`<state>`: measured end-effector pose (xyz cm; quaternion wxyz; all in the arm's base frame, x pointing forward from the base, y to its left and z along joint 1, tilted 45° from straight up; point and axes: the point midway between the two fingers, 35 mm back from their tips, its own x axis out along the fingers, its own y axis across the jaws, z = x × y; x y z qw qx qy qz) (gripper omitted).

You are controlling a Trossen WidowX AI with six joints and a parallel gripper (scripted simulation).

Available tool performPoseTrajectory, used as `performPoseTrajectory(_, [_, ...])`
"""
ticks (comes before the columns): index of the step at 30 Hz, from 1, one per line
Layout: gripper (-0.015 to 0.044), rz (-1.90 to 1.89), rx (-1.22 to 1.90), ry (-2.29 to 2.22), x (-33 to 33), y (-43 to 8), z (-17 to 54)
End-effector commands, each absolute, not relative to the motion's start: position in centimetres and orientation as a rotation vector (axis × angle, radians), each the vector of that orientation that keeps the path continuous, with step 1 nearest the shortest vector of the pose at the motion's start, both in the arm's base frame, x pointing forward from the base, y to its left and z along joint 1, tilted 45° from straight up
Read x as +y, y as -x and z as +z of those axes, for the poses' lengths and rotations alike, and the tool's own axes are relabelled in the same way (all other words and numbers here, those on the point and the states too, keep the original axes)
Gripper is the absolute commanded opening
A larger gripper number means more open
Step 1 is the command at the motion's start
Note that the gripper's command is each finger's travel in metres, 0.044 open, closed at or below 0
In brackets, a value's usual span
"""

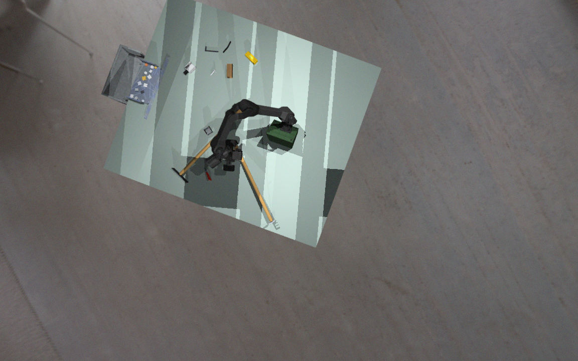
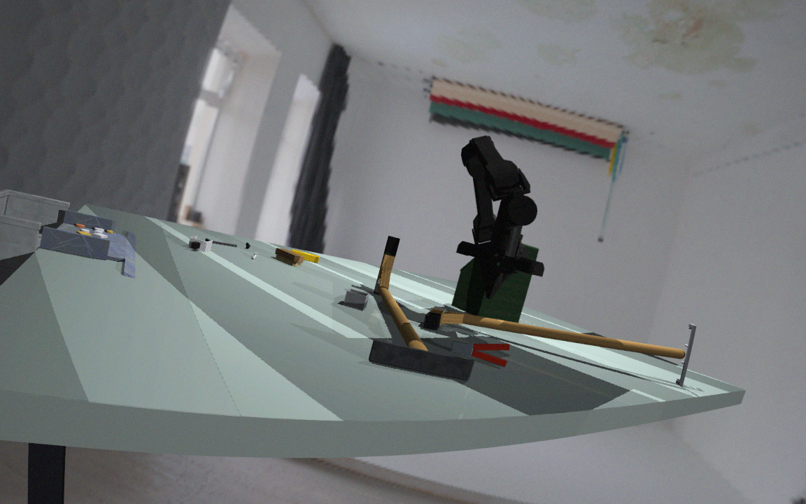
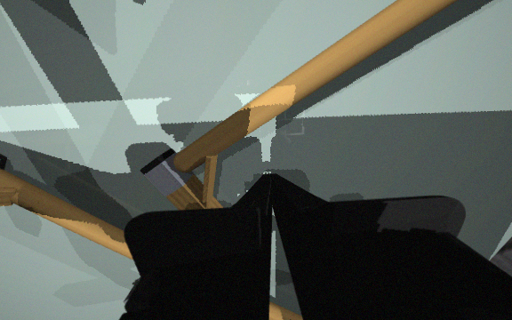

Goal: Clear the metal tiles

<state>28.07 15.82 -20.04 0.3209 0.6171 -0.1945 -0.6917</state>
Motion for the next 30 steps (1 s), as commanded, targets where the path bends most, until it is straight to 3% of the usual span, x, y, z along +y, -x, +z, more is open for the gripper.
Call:
performPoseTrajectory(1, [0.0000,-1.819,-0.513,-1.622,16.3,-27.7,-20.5])
performPoseTrajectory(30, [0.0000,-1.821,-0.507,-1.621,22.9,-28.3,-12.9])
